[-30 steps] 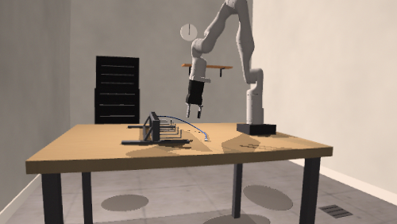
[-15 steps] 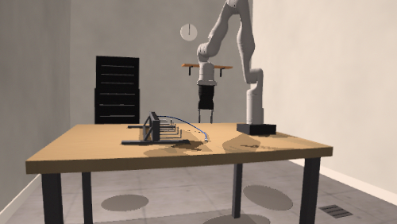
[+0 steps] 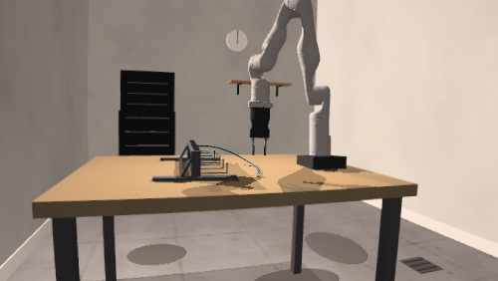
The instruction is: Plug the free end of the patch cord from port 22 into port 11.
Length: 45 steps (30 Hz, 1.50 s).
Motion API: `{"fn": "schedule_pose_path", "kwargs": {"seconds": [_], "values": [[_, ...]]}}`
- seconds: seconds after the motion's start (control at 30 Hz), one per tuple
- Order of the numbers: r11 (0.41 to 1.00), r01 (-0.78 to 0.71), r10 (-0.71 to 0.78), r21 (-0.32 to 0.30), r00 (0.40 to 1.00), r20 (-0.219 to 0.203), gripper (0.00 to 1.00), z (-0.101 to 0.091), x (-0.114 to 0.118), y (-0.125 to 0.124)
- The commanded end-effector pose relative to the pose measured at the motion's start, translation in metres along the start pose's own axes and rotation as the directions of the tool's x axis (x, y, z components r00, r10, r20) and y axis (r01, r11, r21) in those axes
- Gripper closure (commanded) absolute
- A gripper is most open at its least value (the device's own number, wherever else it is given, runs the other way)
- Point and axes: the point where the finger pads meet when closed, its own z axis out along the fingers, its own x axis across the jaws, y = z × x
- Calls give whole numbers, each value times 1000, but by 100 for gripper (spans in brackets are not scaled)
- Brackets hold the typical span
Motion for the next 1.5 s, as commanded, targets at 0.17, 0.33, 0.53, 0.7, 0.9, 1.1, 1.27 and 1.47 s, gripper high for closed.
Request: {"fn": "schedule_pose_path", "kwargs": {"seconds": [0.17, 0.33, 0.53, 0.7, 0.9, 1.1, 1.27, 1.47], "values": [[1000, 0, 0, 1, 1000, -1, 100, -1, 0, 0], [1000, 0, 0, 1, 1000, -1, 100, -1, 0, 0], [1000, 0, 0, 1, 1000, -1, 100, -1, 0, 0], [1000, 0, 0, 1, 1000, -1, 100, -1, 0, 0], [1000, 0, 0, 1, 1000, -1, 100, -1, 0, 0], [1000, 8, -8, 0, 1000, -5, 100, -1, 1, 0], [998, 54, -55, -10, 998, -25, 100, -4, 4, 3], [987, 159, -161, -37, 985, -69, 100, -11, 12, 10]]}}
